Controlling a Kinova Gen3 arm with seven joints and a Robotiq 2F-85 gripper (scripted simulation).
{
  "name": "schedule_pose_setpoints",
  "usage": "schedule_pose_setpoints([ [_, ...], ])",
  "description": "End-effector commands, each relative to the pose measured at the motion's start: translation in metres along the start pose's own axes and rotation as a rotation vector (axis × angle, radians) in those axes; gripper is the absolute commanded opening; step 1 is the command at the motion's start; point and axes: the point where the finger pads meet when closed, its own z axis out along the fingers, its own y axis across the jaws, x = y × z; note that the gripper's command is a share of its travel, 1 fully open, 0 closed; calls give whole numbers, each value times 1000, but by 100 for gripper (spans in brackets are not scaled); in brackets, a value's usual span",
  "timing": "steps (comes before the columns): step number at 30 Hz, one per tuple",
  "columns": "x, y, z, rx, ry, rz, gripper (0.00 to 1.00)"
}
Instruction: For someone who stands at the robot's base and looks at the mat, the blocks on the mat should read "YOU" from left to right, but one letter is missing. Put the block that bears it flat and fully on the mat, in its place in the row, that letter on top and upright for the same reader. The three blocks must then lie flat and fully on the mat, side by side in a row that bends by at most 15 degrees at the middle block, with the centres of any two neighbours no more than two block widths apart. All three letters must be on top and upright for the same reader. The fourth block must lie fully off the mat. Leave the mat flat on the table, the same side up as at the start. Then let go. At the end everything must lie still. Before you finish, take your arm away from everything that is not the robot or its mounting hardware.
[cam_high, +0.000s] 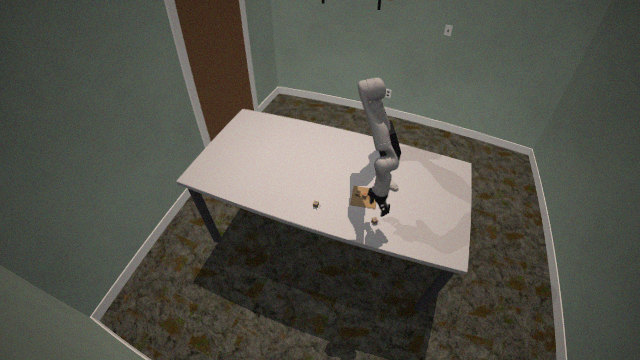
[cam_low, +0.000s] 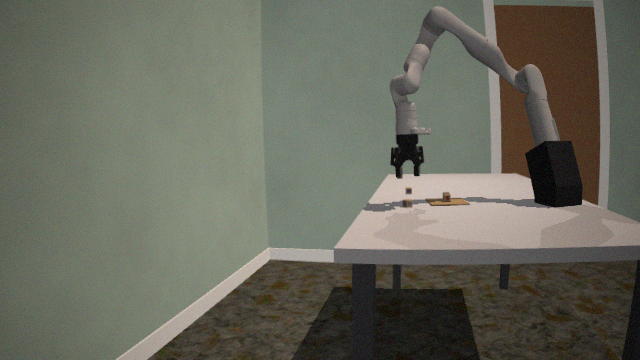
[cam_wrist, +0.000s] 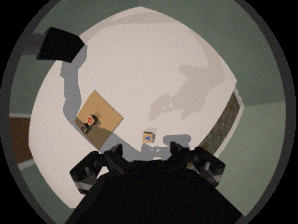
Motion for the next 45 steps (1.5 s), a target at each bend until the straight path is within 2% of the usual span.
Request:
schedule_pose_setpoints([
  [1, 2, 3, 1, -2, -6, 39, 100],
  [10, 0, 4, 3, -6, -12, 142, 100],
  [17, -1, 4, 3, -7, -13, 160, 100],
  [18, -1, 4, 3, -7, -13, 160, 62],
  [45, -1, 4, 3, -7, -13, 160, 62],
])
